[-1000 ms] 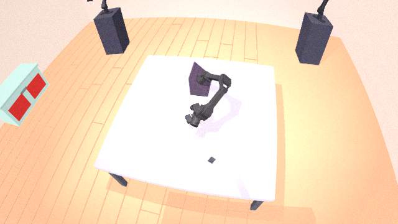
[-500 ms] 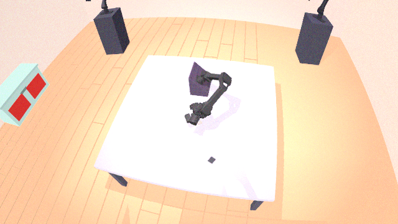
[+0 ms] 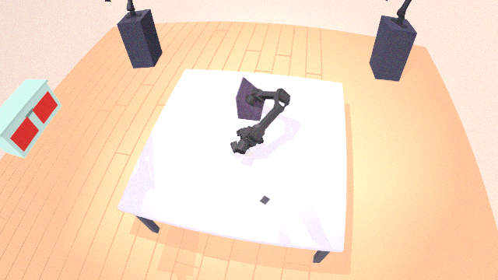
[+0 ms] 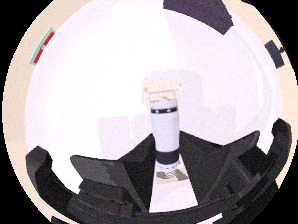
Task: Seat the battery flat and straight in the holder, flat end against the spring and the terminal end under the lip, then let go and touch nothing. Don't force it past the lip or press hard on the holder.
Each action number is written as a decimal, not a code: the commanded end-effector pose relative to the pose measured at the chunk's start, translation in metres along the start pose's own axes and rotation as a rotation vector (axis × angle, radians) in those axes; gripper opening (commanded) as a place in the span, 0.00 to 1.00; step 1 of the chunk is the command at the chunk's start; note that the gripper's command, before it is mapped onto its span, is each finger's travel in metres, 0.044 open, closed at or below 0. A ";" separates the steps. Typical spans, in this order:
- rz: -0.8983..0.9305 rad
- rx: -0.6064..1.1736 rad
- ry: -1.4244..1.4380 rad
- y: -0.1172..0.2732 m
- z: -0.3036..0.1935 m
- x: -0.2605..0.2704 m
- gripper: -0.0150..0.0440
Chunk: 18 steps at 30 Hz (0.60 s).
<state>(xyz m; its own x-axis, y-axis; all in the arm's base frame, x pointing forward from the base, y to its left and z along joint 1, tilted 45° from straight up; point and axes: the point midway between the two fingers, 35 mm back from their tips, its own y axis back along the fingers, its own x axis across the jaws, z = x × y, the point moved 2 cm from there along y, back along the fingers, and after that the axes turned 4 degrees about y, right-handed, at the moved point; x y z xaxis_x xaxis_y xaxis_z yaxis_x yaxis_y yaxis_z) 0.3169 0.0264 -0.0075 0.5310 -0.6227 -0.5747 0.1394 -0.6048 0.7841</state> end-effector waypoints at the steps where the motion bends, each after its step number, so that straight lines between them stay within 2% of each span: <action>1: 0.013 0.050 0.014 0.001 -0.005 0.002 0.39; 18: 0.017 0.145 0.018 0.001 0.000 0.000 0.39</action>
<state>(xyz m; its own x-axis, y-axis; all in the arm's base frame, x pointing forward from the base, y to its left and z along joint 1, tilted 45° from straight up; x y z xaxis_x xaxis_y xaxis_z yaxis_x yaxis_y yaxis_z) 0.3127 0.0256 -0.0105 0.5332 -0.6280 -0.5668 0.0491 -0.6459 0.7618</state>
